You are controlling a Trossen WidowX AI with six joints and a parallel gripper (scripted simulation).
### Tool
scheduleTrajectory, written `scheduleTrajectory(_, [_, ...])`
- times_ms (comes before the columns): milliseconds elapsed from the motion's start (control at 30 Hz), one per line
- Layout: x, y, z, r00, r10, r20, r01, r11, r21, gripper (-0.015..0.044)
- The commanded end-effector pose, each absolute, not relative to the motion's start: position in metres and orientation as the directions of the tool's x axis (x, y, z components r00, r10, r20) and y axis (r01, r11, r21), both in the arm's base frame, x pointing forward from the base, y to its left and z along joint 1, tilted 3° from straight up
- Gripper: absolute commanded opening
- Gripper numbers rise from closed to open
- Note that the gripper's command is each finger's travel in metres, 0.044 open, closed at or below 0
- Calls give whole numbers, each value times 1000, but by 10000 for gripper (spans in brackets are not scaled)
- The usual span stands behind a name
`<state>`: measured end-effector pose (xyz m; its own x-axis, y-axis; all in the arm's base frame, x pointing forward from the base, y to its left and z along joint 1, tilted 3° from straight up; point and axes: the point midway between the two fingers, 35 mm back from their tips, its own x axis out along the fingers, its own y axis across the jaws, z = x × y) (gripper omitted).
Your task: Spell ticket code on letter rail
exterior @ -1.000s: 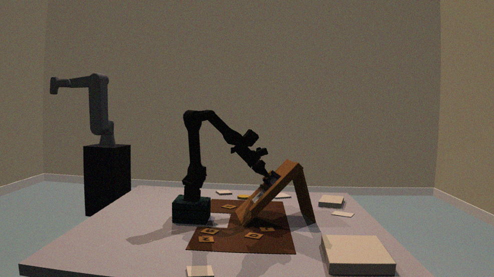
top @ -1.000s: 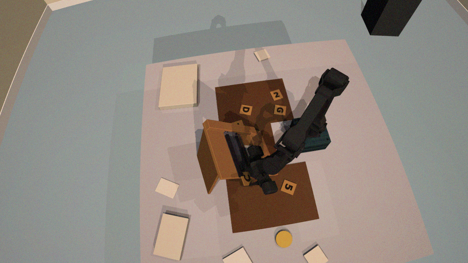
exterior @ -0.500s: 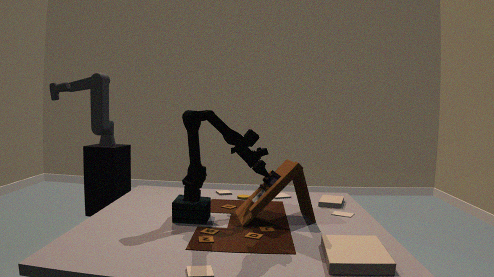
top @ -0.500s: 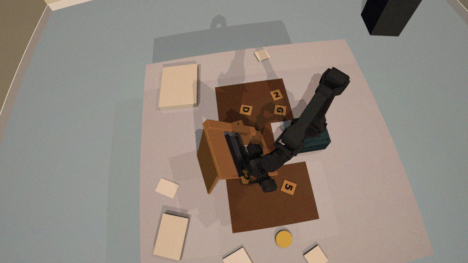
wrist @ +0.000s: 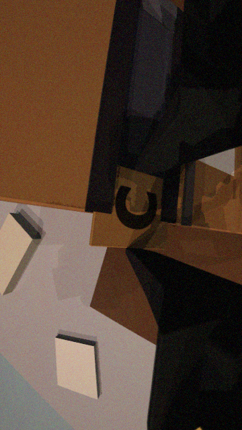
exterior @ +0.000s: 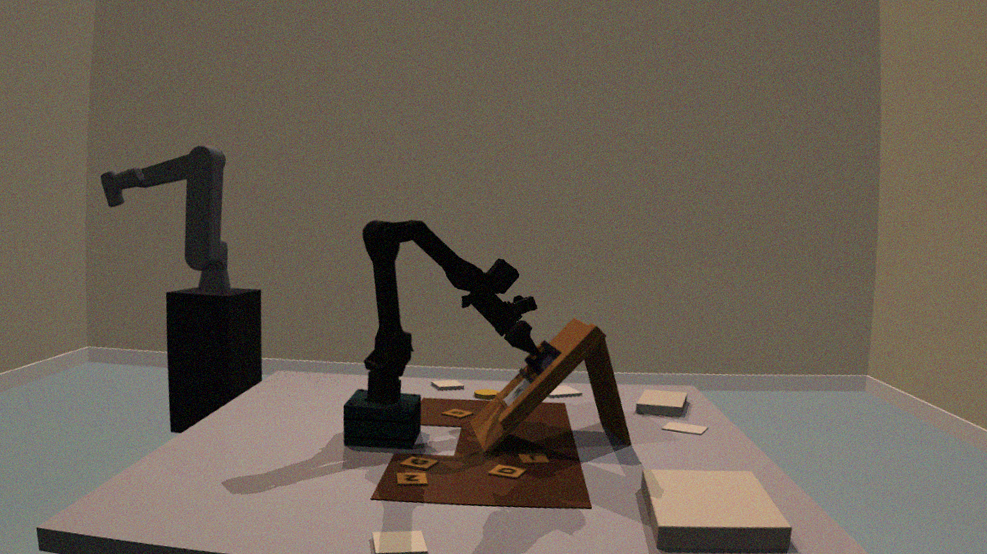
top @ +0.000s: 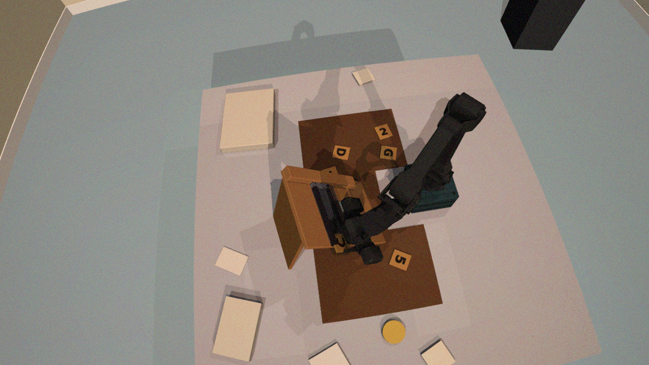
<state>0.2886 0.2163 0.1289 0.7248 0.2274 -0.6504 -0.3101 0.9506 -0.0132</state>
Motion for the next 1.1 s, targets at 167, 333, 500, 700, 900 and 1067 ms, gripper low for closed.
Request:
scheduleTrajectory(167, [290, 212, 129, 725, 229, -649, -311, 950, -13, 0])
scheduleTrajectory(333, [291, 209, 129, 726, 228, -649, -311, 950, -13, 0])
scheduleTrajectory(500, [292, 207, 129, 726, 228, -649, -311, 950, -13, 0])
scheduleTrajectory(700, [292, 206, 129, 726, 228, -649, -311, 950, -13, 0])
scheduleTrajectory(900, [293, 203, 129, 726, 228, -649, -311, 950, -14, 0])
scheduleTrajectory(1067, [294, 200, 129, 726, 228, -649, -311, 950, -14, 0])
